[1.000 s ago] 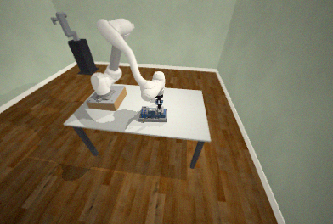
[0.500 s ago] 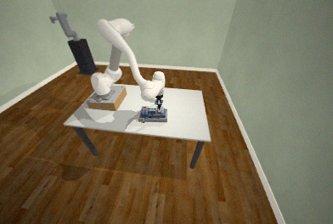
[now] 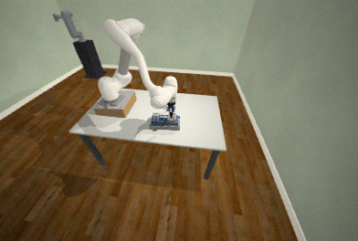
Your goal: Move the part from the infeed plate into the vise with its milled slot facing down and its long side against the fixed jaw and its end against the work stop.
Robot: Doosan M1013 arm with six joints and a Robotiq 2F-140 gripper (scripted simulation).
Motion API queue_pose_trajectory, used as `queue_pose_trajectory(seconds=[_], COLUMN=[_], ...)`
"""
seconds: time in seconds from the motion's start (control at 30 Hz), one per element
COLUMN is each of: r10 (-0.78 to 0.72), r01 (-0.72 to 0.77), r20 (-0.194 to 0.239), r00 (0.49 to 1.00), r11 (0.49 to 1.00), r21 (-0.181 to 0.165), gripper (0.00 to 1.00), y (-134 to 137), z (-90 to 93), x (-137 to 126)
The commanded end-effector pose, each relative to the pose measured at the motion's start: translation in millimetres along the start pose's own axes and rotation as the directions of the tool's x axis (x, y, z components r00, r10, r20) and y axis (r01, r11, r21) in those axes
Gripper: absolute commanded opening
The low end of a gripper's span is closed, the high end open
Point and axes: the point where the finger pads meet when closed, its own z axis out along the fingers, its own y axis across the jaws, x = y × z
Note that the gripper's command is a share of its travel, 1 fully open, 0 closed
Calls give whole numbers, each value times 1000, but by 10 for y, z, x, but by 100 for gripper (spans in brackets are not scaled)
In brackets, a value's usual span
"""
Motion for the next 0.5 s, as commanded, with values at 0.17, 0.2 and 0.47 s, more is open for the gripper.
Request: queue_pose_trajectory(seconds=[0.17, 0.2, 0.47], r10=[-8, -8, -8], r01=[8, 8, 8], r20=[5, 5, 5], r00=[1000, 1000, 1000], r11=[1000, 1000, 1000], r21=[0, 0, 0], gripper=[0, 0, 0], y=[62, 62, 62], z=[17, 17, -17], x=[-8, -8, -8])
